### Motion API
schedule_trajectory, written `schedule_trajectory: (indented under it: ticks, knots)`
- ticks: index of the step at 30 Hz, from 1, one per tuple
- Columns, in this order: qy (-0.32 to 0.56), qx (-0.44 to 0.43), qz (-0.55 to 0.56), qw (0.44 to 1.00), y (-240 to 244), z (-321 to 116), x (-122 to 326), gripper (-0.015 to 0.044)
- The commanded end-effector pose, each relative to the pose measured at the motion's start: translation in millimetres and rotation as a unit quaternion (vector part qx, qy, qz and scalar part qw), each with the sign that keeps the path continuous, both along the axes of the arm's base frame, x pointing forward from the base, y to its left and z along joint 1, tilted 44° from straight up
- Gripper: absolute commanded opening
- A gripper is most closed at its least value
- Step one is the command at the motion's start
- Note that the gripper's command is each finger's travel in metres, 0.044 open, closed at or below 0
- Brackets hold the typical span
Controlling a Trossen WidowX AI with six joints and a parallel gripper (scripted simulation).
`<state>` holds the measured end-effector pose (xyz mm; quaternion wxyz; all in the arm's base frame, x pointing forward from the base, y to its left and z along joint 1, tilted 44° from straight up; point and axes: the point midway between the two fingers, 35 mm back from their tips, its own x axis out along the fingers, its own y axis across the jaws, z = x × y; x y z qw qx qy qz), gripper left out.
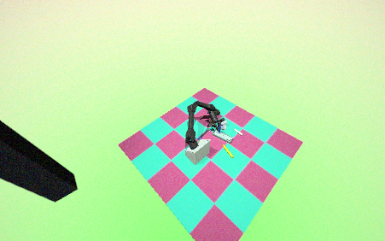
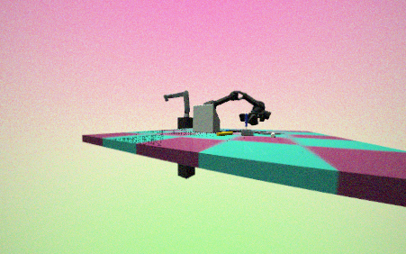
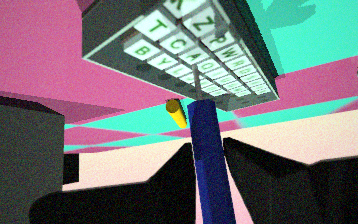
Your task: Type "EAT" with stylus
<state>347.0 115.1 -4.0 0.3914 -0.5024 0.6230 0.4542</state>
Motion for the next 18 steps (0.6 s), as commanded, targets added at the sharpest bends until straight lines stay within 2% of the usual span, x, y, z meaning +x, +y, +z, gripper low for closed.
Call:
schedule_trajectory:
  ticks: [1, 7, 18]
  knots:
    - [0.0, 0.0, 0.0, 1.0, -13.2, 13.8, 0.5, 0.0081]
    - [-0.003, 0.003, -0.005, 1.0, -17.7, 17.8, 2.0, 0.0085]
    - [-0.002, 0.002, -0.004, 1.0, -12.7, 24.6, -0.3, 0.0]
